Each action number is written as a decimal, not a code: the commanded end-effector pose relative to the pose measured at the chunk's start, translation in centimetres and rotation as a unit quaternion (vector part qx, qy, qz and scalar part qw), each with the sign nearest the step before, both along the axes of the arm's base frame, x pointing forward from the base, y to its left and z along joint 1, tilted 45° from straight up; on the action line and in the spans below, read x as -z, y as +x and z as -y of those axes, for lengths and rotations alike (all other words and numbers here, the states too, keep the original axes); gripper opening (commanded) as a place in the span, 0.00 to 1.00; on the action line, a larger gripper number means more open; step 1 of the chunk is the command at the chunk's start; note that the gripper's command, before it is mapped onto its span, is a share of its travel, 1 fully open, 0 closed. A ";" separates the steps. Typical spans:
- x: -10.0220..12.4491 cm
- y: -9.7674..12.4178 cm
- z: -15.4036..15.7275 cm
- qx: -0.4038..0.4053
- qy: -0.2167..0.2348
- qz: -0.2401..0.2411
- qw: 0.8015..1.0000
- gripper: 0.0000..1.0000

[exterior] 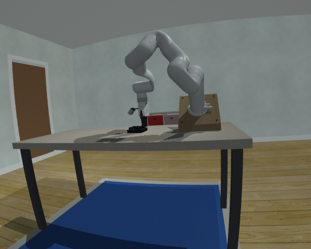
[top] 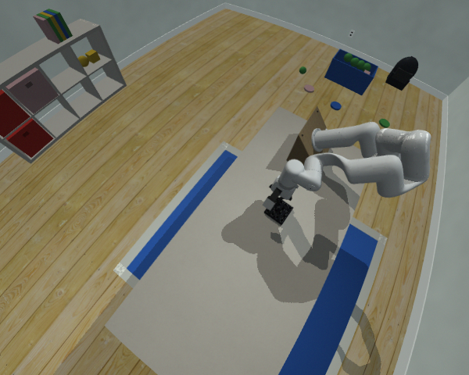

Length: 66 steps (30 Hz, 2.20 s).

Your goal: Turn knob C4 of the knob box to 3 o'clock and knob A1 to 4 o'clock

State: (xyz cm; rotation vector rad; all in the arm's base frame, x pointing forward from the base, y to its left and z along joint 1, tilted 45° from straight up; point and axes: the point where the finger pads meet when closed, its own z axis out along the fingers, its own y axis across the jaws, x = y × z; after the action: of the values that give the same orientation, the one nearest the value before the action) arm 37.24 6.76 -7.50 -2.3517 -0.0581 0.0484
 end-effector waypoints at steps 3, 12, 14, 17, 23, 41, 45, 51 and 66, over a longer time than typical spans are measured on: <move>-0.1 0.1 0.1 0.001 0.000 0.001 1.000 0.19; -0.1 0.1 0.1 0.001 0.000 0.001 1.000 0.19; -0.1 0.1 0.1 0.001 0.000 0.001 1.000 0.19; -0.1 0.1 0.1 0.001 0.000 0.001 1.000 0.19; -0.1 0.1 0.1 0.001 0.000 0.001 1.000 0.19; -0.1 0.1 0.1 0.001 0.000 0.001 1.000 0.08; -0.1 0.1 0.1 0.001 0.000 0.001 1.000 0.08; -0.1 0.1 0.1 0.001 0.000 0.001 1.000 0.08; -0.1 0.1 0.1 0.004 -0.001 -0.002 1.000 0.08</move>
State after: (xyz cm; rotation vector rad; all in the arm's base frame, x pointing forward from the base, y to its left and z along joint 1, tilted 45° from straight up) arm 37.24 6.77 -7.51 -2.3518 -0.0542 0.0503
